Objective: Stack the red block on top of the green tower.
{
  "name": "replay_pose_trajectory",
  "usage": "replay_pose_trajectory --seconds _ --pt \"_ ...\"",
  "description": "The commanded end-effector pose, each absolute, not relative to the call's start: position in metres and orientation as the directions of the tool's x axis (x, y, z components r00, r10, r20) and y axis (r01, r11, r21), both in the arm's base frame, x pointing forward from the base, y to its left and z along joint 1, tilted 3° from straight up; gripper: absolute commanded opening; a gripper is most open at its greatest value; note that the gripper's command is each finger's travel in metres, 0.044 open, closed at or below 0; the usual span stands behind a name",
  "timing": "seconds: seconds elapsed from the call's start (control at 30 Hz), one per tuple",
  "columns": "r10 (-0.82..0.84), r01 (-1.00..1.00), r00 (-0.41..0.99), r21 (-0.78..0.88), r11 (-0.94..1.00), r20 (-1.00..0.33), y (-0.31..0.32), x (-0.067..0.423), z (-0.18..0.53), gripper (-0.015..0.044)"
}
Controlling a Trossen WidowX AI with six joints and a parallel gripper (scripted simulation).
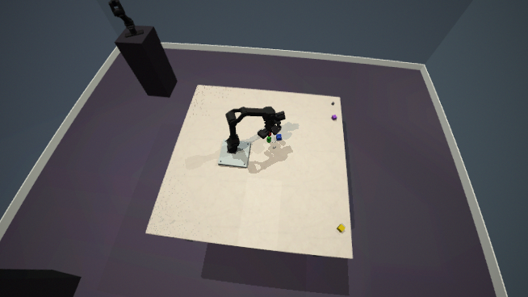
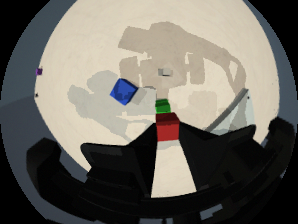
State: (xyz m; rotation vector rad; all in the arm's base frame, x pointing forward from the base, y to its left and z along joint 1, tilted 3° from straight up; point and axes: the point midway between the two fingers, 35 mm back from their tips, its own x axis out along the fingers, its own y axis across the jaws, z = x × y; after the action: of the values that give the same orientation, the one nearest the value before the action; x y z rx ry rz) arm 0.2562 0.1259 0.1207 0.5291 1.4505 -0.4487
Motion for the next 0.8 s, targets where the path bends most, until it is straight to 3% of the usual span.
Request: replay_pose_trajectory --seconds 0.0,0.77 --pt "0.028 0.591 0.069 0.063 0.804 -0.997 0.126 0.256 0.111 0.0" --pt "0.028 0.591 0.069 0.063 0.804 -0.997 0.126 0.258 0.089 0.0"
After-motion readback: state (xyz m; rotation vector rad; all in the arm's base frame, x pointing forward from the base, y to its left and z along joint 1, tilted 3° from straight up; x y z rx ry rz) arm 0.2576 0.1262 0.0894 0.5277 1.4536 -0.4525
